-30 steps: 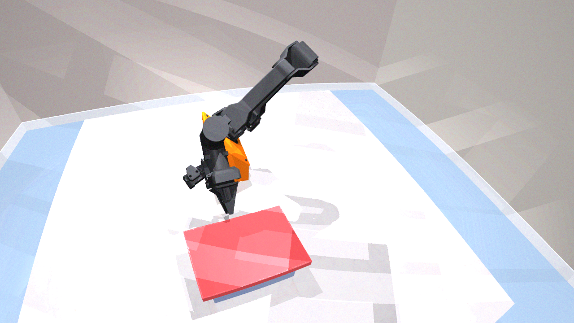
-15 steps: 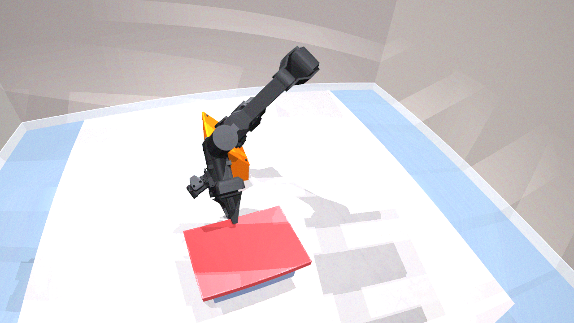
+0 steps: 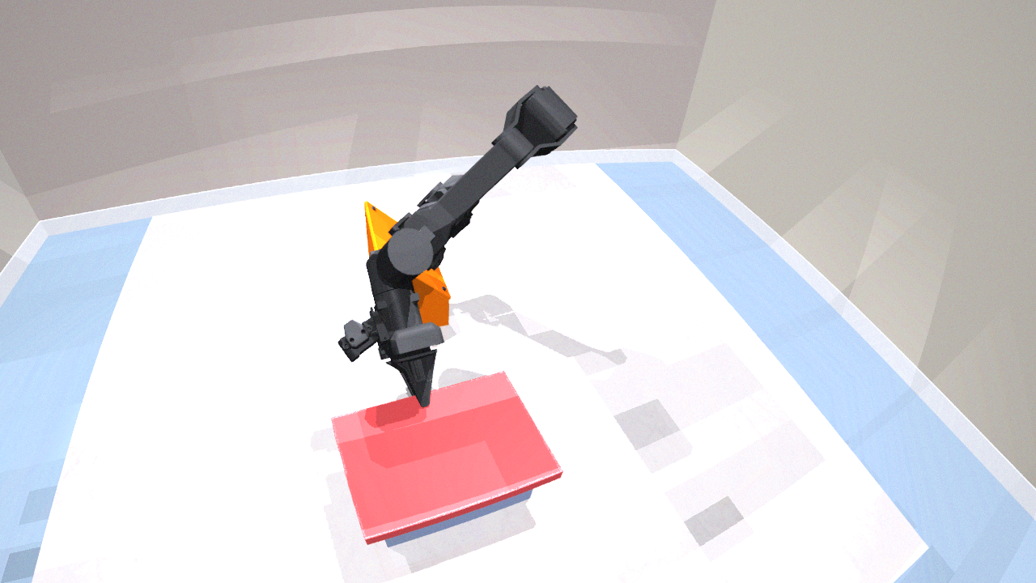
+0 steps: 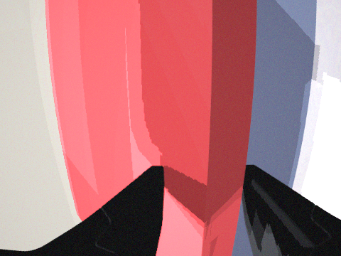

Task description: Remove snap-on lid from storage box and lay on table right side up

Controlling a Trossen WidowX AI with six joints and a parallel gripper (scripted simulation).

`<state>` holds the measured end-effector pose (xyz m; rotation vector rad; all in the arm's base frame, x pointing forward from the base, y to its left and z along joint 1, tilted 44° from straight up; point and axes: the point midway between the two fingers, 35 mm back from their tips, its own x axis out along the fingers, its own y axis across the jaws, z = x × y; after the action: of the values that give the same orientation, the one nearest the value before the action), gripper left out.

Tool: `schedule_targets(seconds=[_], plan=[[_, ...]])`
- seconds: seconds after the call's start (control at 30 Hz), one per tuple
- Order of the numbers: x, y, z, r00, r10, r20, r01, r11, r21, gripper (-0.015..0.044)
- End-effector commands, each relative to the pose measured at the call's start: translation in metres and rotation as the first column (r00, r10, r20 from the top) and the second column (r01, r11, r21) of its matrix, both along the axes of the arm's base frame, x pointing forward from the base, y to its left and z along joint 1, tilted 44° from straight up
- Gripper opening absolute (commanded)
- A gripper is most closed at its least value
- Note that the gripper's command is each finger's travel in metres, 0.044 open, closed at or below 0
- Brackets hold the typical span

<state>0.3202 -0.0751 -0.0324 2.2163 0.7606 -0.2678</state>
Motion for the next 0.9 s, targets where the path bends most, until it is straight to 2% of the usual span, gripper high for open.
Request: schedule_targets(seconds=[0.0,0.1,0.87], plan=[[-0.0004,0.0,-0.0009,1.0,-0.005,-0.006,0.005,1.0,0.001,0.0063],[-0.0004,0.0,-0.0009,1.0,-0.005,-0.006,0.005,1.0,0.001,0.0],[-0.0008,-0.003,0.0033,1.0,0.0,0.0,0.0,1.0,0.0,0.0]])
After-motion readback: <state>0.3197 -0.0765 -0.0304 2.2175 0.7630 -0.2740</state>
